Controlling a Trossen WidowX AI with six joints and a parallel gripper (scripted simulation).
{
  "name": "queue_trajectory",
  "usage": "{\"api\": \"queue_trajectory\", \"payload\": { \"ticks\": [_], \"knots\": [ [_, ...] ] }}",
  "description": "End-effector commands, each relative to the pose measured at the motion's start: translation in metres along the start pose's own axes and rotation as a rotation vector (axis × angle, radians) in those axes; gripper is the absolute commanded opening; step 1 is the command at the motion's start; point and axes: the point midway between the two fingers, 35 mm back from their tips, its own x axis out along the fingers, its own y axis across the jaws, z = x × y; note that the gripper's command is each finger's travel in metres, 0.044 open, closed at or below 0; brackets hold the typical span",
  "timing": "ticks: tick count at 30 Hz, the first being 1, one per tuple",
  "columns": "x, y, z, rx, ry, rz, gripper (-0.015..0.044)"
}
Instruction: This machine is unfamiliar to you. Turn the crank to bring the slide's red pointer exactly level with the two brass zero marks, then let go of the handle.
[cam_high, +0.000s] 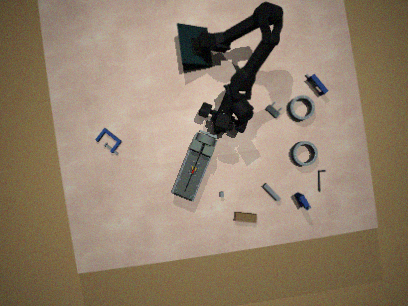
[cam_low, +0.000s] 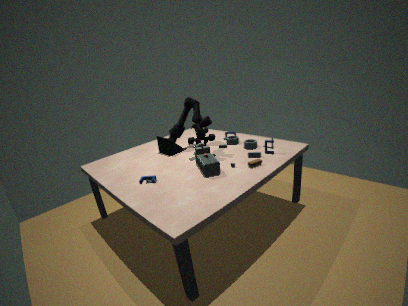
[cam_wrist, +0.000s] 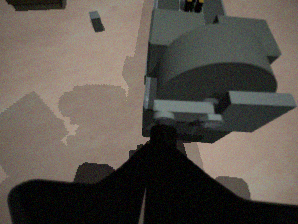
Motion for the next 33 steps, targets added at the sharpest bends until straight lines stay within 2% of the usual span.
{"api": "queue_trajectory", "payload": {
  "ticks": [1,33],
  "knots": [
    [-0.007,0.001,0.007,-0.002,-0.012,0.005,0.0000],
    [-0.024,-0.029,0.024,-0.004,-0.013,0.002,0.0000]
  ]
}}
